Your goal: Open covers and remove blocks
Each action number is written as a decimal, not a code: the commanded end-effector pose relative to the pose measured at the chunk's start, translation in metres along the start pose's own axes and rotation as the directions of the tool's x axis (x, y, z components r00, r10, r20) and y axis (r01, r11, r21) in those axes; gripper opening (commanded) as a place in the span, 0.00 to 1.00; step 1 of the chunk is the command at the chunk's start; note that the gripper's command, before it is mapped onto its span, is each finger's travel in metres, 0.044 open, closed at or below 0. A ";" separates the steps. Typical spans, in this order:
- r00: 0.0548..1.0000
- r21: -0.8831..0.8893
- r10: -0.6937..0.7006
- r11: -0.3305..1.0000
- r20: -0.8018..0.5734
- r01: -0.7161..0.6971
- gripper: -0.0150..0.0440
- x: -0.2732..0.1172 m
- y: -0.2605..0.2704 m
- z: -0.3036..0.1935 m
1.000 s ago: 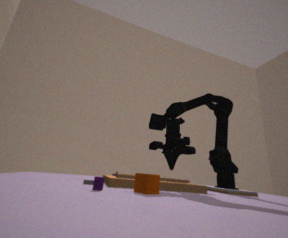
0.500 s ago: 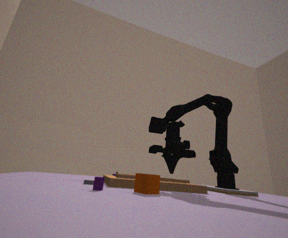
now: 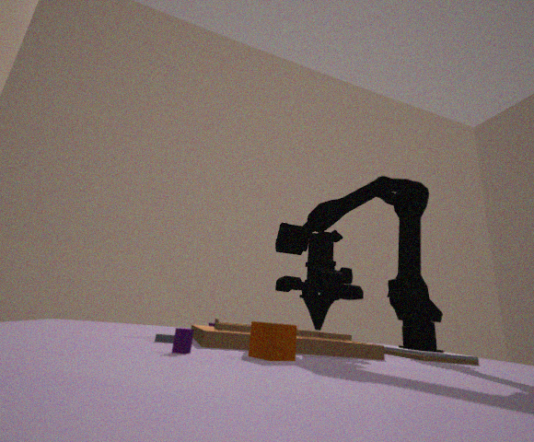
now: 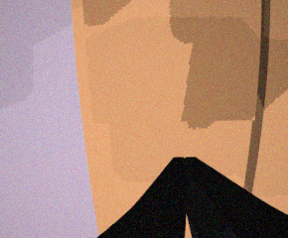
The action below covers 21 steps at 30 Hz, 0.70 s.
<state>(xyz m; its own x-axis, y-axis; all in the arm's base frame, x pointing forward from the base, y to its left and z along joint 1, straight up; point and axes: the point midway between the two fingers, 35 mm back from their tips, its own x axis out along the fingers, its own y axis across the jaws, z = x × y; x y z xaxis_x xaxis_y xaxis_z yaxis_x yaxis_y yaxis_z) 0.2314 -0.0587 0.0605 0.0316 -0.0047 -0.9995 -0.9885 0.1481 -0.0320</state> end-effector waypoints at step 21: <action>1.000 -0.004 0.007 1.000 -0.002 -0.007 0.25 0.013 0.001 0.010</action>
<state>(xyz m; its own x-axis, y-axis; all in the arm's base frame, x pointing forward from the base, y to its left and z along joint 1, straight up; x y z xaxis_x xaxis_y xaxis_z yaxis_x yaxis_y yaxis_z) 0.2310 -0.0519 0.0485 0.0256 -0.0022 -0.9997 -0.9896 0.1417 -0.0256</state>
